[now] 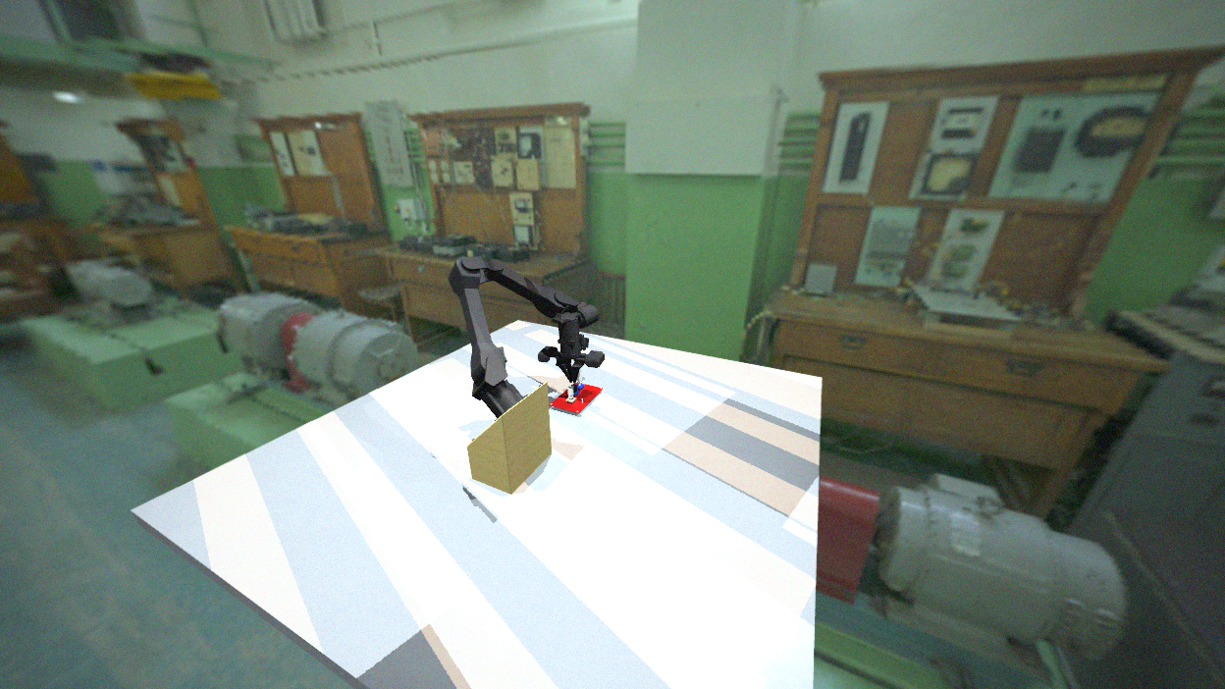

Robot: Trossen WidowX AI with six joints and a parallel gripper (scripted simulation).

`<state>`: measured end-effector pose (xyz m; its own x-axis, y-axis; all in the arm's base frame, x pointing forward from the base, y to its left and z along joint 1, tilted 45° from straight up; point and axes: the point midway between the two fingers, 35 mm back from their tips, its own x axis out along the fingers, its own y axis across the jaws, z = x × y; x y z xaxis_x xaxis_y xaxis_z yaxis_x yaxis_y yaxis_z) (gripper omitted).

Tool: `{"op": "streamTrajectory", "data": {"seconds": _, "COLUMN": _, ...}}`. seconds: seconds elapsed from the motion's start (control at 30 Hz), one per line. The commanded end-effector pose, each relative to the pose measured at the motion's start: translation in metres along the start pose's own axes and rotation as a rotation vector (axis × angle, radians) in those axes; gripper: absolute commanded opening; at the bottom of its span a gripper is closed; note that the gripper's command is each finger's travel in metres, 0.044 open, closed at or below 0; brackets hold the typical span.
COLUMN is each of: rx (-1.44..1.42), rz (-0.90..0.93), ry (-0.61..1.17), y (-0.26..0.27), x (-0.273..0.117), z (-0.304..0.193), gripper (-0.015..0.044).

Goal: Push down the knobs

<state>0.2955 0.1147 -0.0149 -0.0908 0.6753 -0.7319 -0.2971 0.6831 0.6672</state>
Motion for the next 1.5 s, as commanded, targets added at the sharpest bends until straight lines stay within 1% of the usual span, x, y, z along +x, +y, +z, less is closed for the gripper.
{"op": "streamTrajectory", "data": {"seconds": 0.0, "rx": 0.115, "rz": -0.013, "ry": -0.013, "y": 0.0, "x": -0.006, "z": 0.007, "gripper": 0.0}}
{"op": "streamTrajectory", "data": {"seconds": 1.47, "rx": 1.633, "rz": 0.007, "ry": 0.01, "y": 0.005, "x": -0.023, "z": 0.048, "gripper": 0.0}}
